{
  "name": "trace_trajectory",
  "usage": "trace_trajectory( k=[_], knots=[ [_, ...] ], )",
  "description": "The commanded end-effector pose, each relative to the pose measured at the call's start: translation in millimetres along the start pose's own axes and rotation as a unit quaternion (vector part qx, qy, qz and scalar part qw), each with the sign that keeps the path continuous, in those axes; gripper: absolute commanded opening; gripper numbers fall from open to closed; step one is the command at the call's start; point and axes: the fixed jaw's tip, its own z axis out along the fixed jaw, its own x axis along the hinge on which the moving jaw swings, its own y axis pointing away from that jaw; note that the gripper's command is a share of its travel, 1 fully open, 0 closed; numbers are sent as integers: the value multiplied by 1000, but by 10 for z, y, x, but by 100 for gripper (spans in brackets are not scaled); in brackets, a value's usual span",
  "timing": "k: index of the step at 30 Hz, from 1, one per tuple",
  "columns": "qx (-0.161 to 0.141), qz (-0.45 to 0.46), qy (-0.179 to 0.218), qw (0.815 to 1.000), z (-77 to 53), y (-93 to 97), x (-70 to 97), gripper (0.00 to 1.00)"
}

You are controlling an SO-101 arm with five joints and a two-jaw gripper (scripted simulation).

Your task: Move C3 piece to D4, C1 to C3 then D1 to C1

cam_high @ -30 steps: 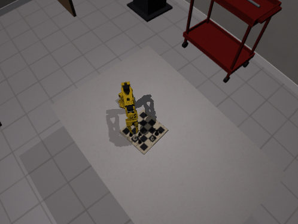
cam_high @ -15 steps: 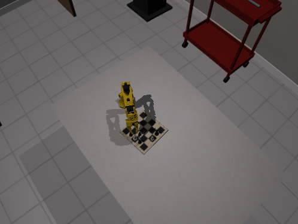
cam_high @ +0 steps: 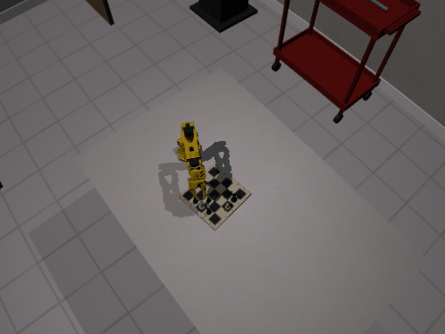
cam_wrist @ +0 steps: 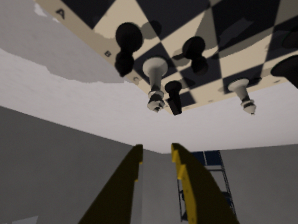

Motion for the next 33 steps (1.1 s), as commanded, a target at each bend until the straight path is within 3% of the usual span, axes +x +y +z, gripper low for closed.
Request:
trace_trajectory(
  k=[1, 33],
  knots=[
    [-2, 1, 3, 1000, 22, 27, -23, 12],
    [-2, 1, 2, 1000, 483, 28, -290, 12]
  ],
)
